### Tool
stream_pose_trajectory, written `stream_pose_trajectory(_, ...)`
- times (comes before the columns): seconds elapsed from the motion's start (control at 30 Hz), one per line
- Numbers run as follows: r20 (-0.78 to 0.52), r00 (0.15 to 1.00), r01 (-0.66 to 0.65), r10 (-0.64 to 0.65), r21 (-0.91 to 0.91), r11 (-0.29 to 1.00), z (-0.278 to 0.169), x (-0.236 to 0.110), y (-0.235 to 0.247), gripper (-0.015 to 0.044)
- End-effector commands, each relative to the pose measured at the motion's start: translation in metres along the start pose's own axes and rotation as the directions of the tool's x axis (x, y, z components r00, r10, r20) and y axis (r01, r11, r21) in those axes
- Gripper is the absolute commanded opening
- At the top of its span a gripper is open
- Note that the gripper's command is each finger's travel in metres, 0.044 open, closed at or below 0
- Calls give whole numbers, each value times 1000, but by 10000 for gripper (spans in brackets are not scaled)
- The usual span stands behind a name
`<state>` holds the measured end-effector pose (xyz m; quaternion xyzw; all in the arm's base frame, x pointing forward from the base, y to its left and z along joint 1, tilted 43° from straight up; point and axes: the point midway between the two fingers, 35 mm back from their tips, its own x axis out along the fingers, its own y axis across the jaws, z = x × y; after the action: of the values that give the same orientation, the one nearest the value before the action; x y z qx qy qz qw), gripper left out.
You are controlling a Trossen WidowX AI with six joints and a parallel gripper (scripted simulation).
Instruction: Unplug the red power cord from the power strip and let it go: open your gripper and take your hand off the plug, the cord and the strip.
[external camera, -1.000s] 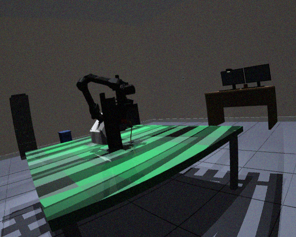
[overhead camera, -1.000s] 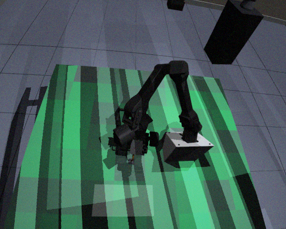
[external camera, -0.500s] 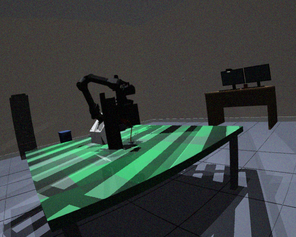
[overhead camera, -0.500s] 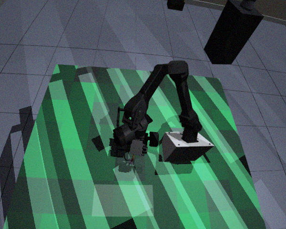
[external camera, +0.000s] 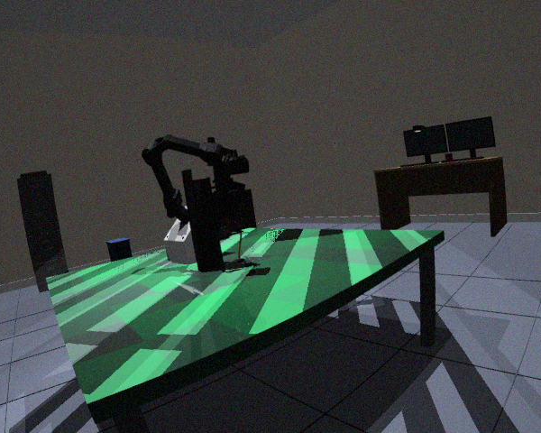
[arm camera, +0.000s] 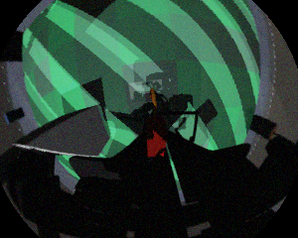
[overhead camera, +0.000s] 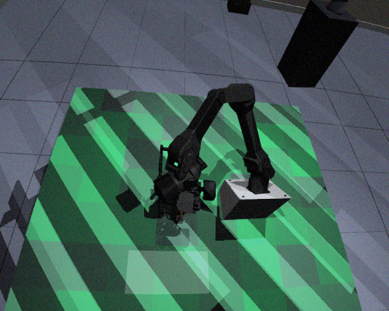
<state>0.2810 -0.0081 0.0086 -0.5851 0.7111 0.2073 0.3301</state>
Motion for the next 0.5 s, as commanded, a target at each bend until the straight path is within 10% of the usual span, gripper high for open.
stream_pose_trajectory(0.0,41,999,3,-3,-2,1000,20,-4,-2,0)
stream_pose_trajectory(0.47,42,999,2,-2,-3,1000,43,-7,-1,0)
